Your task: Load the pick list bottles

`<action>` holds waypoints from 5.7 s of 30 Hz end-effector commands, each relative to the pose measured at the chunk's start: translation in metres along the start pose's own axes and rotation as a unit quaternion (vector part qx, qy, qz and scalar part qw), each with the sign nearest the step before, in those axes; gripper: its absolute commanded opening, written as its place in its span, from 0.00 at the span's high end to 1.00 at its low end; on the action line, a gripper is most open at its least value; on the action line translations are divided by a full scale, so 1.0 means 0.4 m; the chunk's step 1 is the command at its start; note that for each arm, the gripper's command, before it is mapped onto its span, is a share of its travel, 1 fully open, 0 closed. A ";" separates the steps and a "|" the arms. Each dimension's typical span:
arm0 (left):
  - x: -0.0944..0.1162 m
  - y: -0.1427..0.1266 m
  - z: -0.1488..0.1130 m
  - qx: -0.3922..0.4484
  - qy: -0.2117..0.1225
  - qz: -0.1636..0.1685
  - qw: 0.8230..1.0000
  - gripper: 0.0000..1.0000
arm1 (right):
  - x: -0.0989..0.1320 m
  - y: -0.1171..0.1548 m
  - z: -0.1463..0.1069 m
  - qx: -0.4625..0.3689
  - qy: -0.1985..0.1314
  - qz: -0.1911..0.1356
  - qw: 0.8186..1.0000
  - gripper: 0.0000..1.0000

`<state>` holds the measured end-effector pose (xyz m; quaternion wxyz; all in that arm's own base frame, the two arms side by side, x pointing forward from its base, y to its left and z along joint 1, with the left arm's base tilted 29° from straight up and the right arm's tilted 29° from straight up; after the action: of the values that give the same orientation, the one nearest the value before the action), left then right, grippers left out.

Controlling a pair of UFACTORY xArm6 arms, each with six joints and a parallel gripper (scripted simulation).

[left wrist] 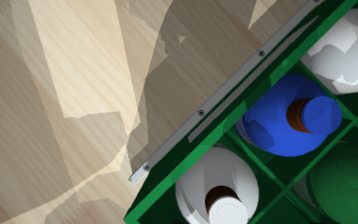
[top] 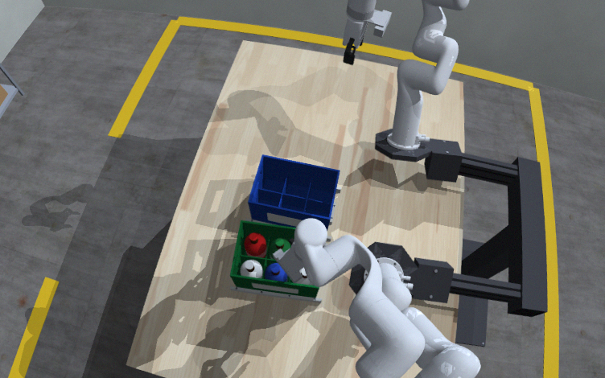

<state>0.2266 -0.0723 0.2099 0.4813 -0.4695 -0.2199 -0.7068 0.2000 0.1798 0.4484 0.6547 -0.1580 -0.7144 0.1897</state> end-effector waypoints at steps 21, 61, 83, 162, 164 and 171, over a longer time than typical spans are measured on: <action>-0.068 0.002 0.001 0.001 0.000 -0.002 1.000 0.35 | 0.002 0.000 0.000 0.000 -0.001 -0.001 1.000 0.00; -0.185 0.002 0.001 0.001 0.000 -0.001 1.000 0.35 | 0.002 0.000 0.000 0.000 -0.001 -0.001 1.000 0.00; -0.196 0.002 0.001 0.000 0.000 -0.001 1.000 1.00 | 0.002 0.000 0.000 0.000 -0.001 -0.001 1.000 0.00; -0.066 0.002 0.001 0.001 0.000 -0.002 1.000 1.00 | 0.002 0.000 0.000 0.000 -0.001 -0.001 1.000 0.00; -0.058 0.002 0.001 0.001 0.000 -0.002 1.000 1.00 | 0.002 0.000 0.000 0.000 -0.001 -0.001 1.000 0.00; -0.028 0.002 0.001 0.001 0.000 -0.002 1.000 1.00 | 0.002 0.000 0.000 0.000 -0.001 -0.001 1.000 0.00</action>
<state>0.2286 -0.0635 0.1934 0.4814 -0.4697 -0.2198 -0.7067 0.2000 0.1798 0.4484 0.6547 -0.1580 -0.7144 0.1897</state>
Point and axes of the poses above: on each arm, the point where the finger pads meet when closed, its own x axis back along the fingers, its own y axis across the jaws, z = x × y, the point moved 10 cm from there along x, back along the fingers, and after that the axes turned 14 degrees about x, right-handed, at the moved point
